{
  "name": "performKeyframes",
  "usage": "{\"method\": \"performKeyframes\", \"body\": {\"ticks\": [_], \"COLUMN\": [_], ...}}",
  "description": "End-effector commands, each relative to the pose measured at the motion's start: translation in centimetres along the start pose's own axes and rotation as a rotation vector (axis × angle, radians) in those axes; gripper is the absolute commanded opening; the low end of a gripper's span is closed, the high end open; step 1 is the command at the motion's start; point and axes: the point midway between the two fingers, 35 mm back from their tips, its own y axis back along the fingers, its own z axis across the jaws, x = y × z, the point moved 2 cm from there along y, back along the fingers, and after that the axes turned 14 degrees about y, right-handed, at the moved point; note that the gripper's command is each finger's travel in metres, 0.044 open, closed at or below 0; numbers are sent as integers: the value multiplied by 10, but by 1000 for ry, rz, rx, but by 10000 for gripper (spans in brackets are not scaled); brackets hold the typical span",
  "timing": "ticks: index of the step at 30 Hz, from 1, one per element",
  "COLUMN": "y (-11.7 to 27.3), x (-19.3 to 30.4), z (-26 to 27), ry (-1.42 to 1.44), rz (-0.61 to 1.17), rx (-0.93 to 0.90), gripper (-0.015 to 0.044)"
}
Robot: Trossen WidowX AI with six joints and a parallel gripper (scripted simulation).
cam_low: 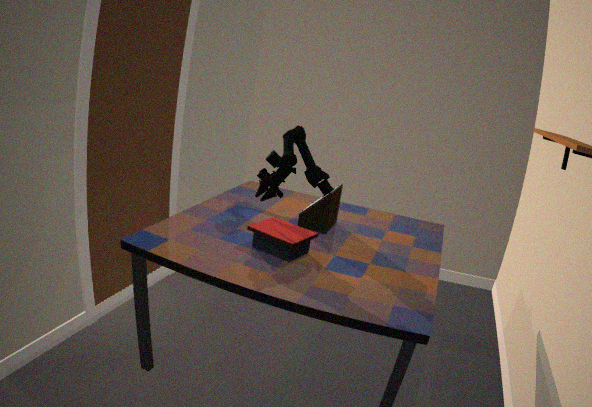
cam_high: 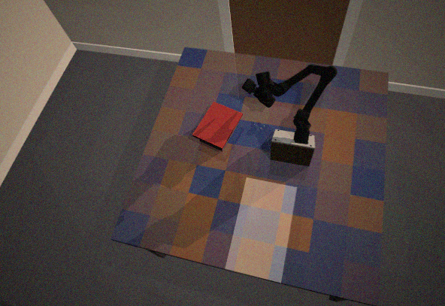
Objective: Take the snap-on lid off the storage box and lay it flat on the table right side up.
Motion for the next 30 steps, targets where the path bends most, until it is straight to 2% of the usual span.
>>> {"method": "performKeyframes", "body": {"ticks": [1, 7, 14, 26, 30], "y": [27, 61, 121, 122, 105], "x": [58, 110, 178, 179, 192], "z": [27, 45, 47, 47, 39], "ry": [2, -29, -83, -85, -85], "rz": [92, 167, 265, 267, 272], "rx": [-99, -195, -333, -336, -332], "gripper": [235, 235, 235, 235, 235]}}
